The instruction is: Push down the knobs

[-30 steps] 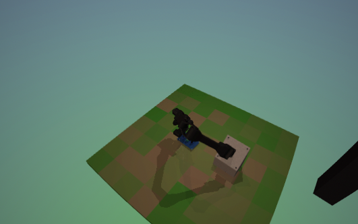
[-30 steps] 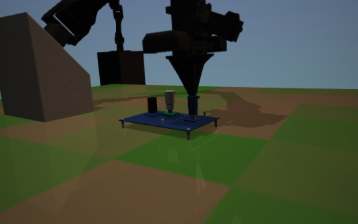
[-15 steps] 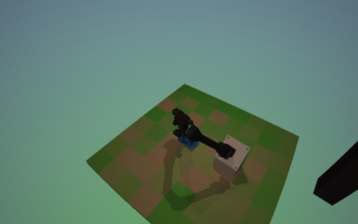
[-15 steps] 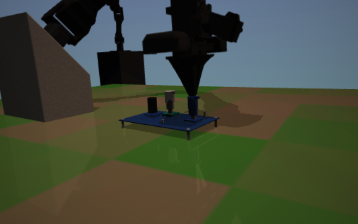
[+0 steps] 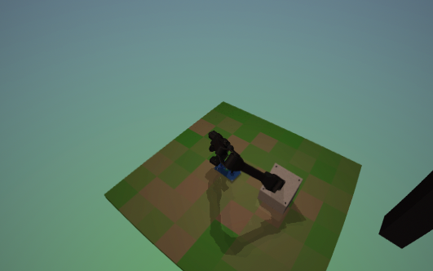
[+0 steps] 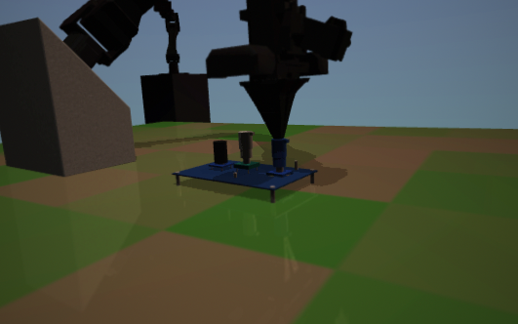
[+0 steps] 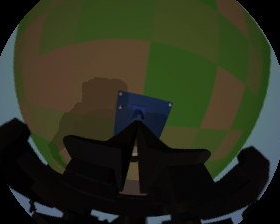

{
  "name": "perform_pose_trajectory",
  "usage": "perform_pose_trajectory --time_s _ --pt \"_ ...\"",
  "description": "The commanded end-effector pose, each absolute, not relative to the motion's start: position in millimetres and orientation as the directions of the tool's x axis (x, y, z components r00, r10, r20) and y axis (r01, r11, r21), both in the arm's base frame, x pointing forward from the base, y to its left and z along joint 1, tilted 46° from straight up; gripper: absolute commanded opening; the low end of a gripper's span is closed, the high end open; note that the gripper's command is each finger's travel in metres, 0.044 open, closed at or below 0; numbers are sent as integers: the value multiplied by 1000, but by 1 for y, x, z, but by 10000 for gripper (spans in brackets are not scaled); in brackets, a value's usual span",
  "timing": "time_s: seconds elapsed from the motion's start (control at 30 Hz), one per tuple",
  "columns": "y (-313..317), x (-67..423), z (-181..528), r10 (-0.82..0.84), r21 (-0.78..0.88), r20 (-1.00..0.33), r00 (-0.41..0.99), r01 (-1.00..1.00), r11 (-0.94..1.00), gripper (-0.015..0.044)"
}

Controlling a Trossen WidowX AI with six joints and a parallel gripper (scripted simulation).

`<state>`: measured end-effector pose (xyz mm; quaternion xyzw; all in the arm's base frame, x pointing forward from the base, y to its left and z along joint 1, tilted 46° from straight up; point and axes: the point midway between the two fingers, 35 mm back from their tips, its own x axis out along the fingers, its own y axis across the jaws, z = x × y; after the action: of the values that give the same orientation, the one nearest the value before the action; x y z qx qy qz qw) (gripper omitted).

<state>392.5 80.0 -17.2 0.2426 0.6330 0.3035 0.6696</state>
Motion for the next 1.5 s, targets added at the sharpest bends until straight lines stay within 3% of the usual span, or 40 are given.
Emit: perform_pose_trajectory --time_s 0.0,0.77,1.07,1.3,1.47 --pt "91 395 -23 712 706 -702 -5 -135 695 0" --pt "67 395 1 711 705 -703 -5 -135 696 0" --pt "70 391 -3 714 709 -700 -12 -127 693 236" --pt "42 322 -1 707 702 -707 -11 -126 701 420" --pt "32 262 -1 701 696 -713 -14 -131 706 440"
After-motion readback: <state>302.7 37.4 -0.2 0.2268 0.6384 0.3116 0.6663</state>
